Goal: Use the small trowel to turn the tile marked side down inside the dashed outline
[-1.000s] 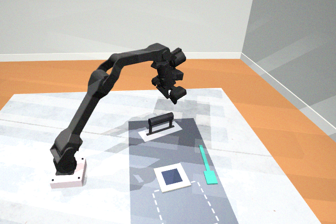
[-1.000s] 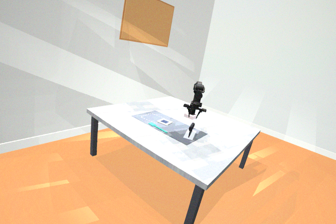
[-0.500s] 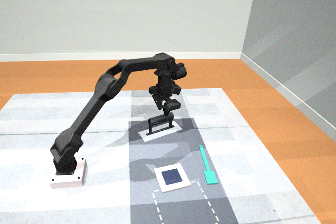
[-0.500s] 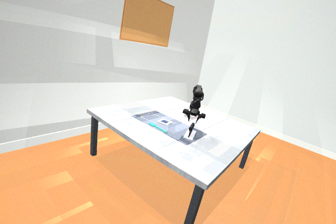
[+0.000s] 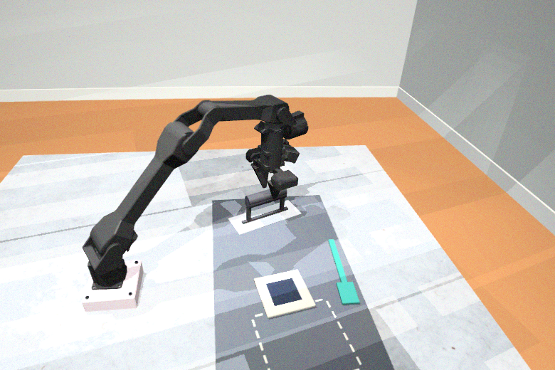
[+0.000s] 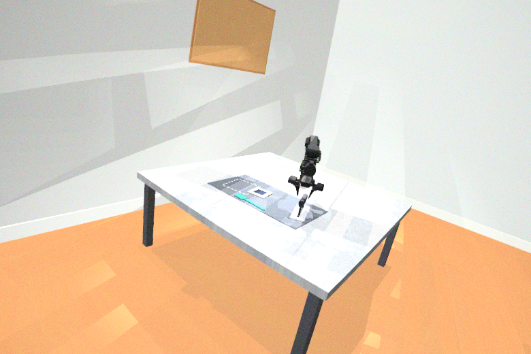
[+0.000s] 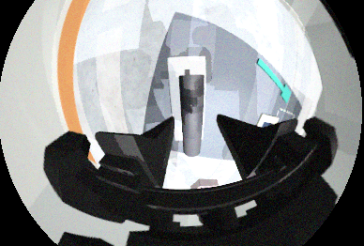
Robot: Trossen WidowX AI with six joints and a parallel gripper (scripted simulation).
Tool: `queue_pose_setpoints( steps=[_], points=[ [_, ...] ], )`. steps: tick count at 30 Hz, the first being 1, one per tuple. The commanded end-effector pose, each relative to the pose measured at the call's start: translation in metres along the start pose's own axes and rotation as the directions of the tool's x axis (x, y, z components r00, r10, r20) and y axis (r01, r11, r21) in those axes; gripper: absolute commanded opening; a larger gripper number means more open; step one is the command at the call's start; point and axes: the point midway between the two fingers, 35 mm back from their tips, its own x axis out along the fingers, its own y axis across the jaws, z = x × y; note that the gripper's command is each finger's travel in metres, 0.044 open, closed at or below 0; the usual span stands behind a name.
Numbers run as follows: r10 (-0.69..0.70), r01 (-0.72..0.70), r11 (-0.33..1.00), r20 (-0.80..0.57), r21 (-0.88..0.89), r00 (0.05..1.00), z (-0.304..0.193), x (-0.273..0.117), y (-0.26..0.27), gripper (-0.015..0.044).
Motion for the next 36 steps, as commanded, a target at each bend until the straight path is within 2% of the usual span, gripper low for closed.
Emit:
queue_pose_setpoints(
  steps=[1,11,14,23,36],
  points=[
    [0.005,-0.005,1.0,0.0,0.002,1.0,0.0,0.007,0.001,0.027],
    [0.004,-0.004,1.0,-0.001,0.004,1.0,0.0,0.02,0.001,0.027],
    [0.004,-0.004,1.0,-0.001,0.004,1.0,0.0,0.02,0.001,0.0191],
    [0.004,-0.004,1.0,-0.001,0.004,1.0,0.0,0.02,0.001,0.0131],
    [0.004,-0.004,1.0,-0.001,0.004,1.0,0.0,0.02,0.001,0.013]
  ],
)
